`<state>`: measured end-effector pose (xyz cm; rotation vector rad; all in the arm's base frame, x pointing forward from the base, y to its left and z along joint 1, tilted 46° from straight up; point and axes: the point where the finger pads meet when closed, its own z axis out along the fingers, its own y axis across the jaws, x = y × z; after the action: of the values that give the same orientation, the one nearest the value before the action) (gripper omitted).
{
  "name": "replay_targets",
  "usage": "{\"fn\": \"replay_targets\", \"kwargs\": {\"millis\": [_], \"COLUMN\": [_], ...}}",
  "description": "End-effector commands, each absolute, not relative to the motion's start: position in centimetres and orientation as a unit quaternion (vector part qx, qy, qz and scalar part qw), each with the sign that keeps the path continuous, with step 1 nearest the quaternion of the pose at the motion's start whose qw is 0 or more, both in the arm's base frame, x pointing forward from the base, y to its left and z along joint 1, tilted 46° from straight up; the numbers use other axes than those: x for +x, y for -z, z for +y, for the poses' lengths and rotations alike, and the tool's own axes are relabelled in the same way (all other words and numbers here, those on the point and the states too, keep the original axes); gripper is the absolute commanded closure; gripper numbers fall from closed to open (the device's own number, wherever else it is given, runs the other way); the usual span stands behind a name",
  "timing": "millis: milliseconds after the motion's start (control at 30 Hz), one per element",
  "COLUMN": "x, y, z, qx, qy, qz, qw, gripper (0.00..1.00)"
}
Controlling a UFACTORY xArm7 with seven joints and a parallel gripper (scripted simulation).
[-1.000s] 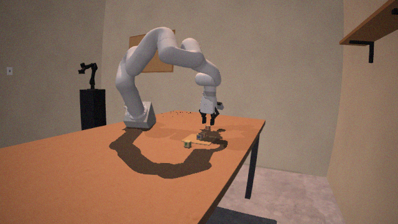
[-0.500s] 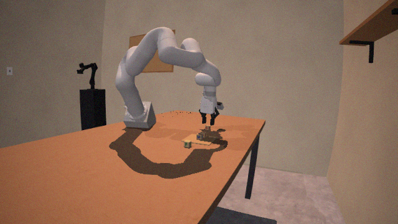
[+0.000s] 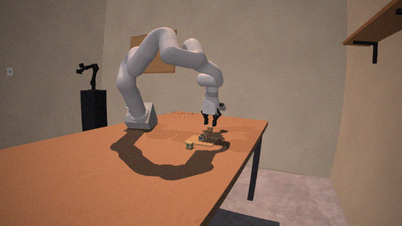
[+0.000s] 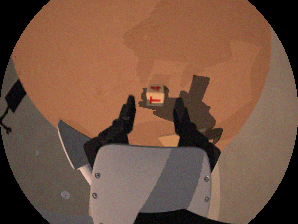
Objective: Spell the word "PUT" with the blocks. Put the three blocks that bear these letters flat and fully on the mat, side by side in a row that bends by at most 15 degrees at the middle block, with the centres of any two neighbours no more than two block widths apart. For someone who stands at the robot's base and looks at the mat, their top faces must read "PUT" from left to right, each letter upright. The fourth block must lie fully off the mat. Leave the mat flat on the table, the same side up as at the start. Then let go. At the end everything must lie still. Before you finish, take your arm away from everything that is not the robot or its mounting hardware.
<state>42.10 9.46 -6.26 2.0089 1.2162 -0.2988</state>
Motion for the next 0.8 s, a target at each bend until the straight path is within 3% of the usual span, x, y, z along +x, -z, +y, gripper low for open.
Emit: {"fn": "replay_targets", "kwargs": {"millis": [0,767], "x": [42.2,42.7], "y": [6.3,8.2], "z": [9.6,7.7], "qx": [0.786,0.786], "qy": [0.115,0.115], "qz": [0.477,0.477], "qw": [0.377,0.377], "gripper": [0.37,0.37]}}
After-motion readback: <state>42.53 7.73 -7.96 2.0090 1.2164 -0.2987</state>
